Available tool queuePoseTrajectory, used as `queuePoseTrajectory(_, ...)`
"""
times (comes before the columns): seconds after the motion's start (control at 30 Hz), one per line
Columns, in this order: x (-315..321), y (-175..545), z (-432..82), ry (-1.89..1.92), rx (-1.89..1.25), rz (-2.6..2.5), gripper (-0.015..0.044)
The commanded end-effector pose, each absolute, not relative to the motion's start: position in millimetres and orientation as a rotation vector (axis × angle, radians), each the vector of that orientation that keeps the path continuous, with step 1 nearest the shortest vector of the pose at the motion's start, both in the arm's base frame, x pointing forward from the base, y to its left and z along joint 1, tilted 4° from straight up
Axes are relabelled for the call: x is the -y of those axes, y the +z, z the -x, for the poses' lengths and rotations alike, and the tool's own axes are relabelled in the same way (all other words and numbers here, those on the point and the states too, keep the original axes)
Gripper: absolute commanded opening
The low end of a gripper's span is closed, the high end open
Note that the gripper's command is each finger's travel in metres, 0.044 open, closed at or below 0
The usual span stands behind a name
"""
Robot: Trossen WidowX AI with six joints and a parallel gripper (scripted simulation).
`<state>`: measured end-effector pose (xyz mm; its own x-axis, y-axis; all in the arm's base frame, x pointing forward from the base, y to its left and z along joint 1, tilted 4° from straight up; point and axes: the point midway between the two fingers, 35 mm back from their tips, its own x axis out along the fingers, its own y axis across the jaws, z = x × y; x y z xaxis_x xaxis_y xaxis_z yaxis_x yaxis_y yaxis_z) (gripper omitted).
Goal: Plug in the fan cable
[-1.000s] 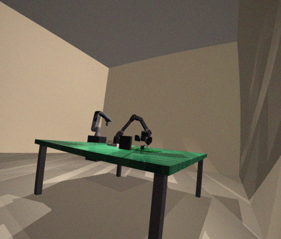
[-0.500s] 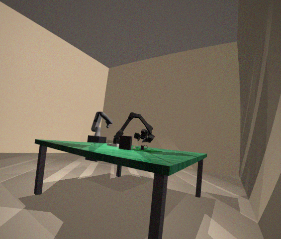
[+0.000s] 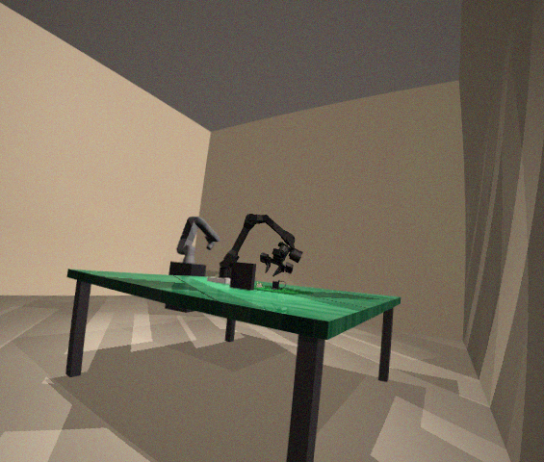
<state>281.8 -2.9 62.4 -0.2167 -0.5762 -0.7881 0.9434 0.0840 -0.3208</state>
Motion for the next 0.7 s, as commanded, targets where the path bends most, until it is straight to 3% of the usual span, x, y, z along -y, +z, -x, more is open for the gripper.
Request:
queuePoseTrajectory(0.0,2.8,66.8,-285.9,-1.443,-1.128,-0.571,0.0205)
queuePoseTrajectory(0.67,4.2,101.0,-308.3,-1.021,-1.406,-0.903,0.0205)
